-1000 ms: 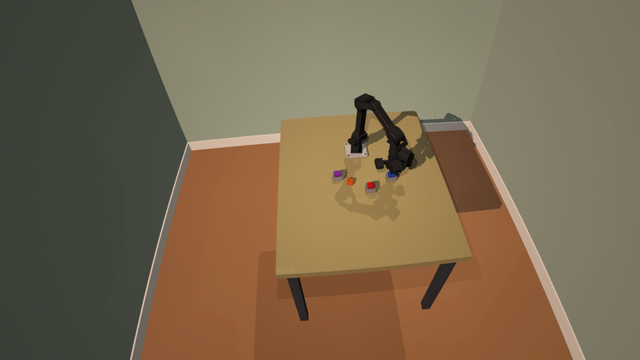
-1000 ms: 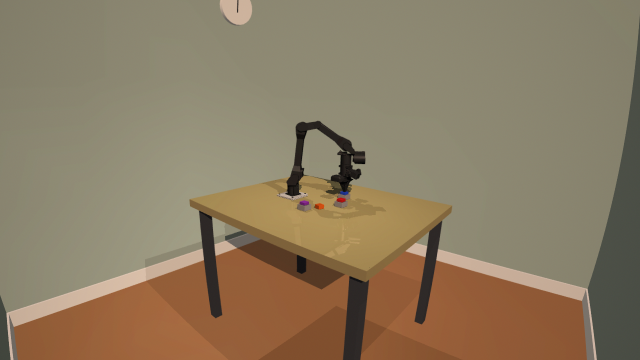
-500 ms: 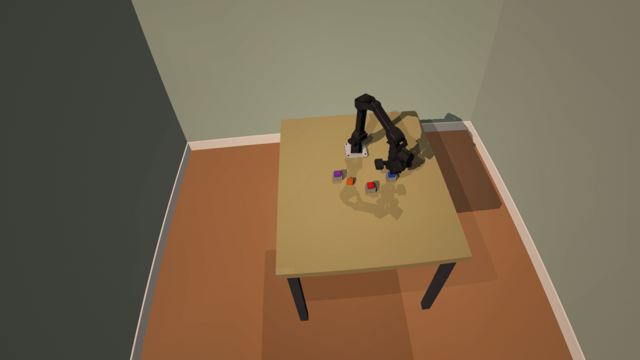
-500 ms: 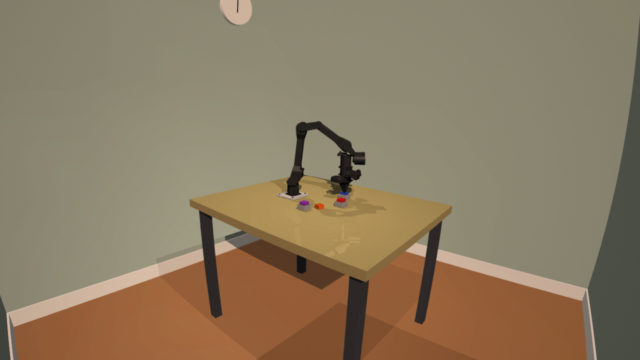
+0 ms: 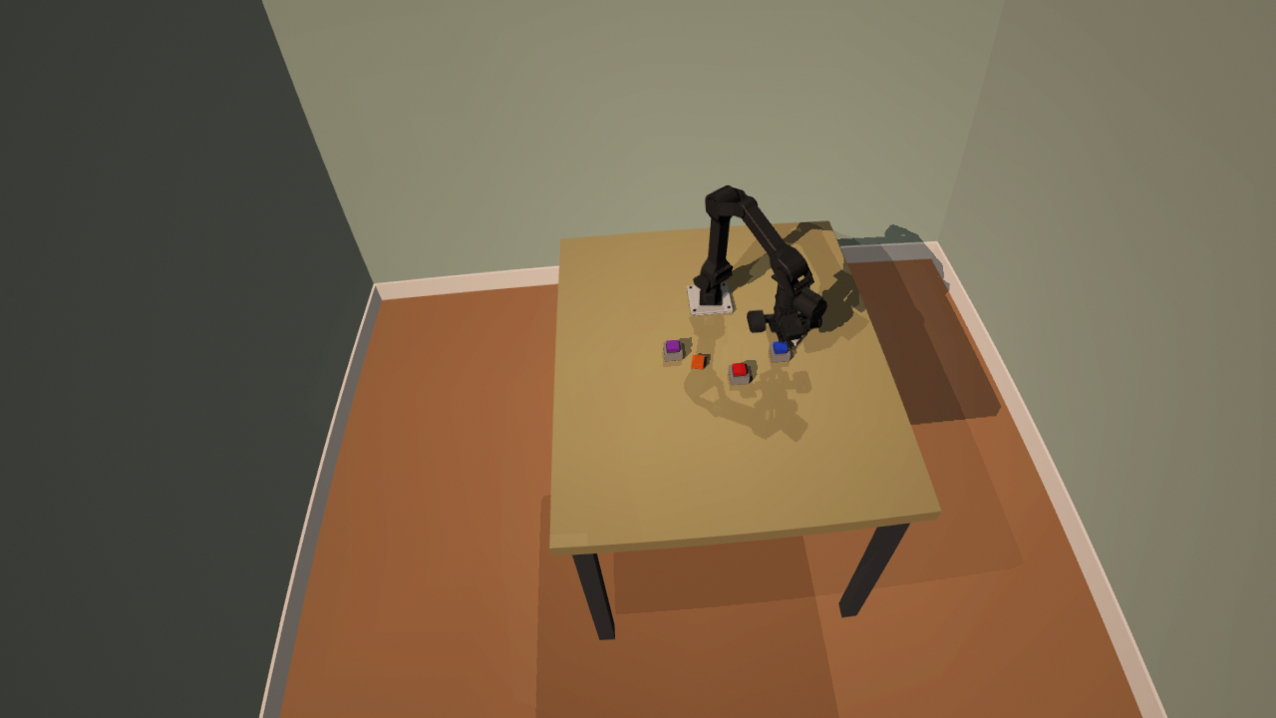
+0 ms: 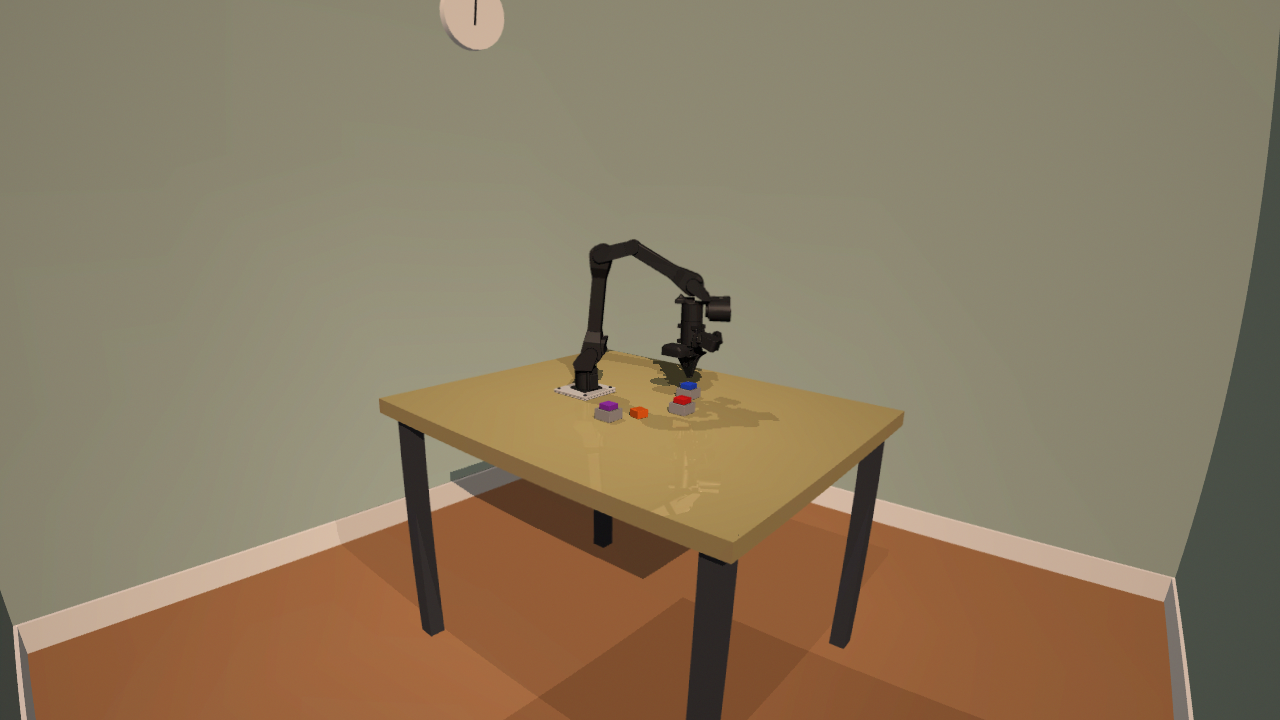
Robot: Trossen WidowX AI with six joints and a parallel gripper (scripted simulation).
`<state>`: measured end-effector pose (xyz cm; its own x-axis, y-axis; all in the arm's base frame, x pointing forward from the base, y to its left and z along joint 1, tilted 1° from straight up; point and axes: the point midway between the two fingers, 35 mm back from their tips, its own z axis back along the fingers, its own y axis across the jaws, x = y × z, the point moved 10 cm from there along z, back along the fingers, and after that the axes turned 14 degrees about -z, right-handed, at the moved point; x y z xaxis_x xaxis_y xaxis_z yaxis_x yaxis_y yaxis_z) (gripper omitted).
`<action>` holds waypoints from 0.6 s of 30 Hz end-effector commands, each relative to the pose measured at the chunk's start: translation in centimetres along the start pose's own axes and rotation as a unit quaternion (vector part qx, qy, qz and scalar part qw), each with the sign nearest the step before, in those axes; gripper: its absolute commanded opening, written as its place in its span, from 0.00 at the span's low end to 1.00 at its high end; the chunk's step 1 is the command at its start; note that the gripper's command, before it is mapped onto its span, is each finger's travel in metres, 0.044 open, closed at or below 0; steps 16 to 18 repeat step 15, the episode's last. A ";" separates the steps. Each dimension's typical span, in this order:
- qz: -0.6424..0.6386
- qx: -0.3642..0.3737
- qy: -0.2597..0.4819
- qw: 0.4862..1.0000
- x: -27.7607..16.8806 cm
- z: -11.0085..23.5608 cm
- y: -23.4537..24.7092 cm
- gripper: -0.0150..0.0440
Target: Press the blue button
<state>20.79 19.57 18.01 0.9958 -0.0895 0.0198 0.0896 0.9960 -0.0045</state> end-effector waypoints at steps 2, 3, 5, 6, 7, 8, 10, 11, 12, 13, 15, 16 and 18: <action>-0.002 0.001 0.001 1.000 0.0 1.0 0.1 0.33; -0.002 0.002 0.001 1.000 0.0 1.4 0.4 0.38; 0.000 0.004 0.001 1.000 0.0 2.9 1.5 0.47; 0.000 0.005 0.001 1.000 0.0 3.7 2.1 0.51; 0.000 0.005 0.001 1.000 0.0 4.5 2.6 0.56; 0.000 0.005 0.001 1.000 -0.1 5.3 3.1 0.60; -0.002 0.003 0.002 1.000 -0.2 6.7 4.0 0.69; -0.002 0.003 0.002 1.000 -0.3 7.0 4.2 0.73; -0.002 0.003 0.002 1.000 -0.3 7.1 4.2 0.78; -0.002 0.003 0.002 1.000 -0.3 7.1 4.2 0.82; -0.002 0.003 0.002 1.000 -0.3 7.1 4.2 0.87; -0.002 0.003 0.002 1.000 -0.3 7.1 4.2 0.87; -0.002 0.003 0.002 1.000 -0.3 7.1 4.2 0.87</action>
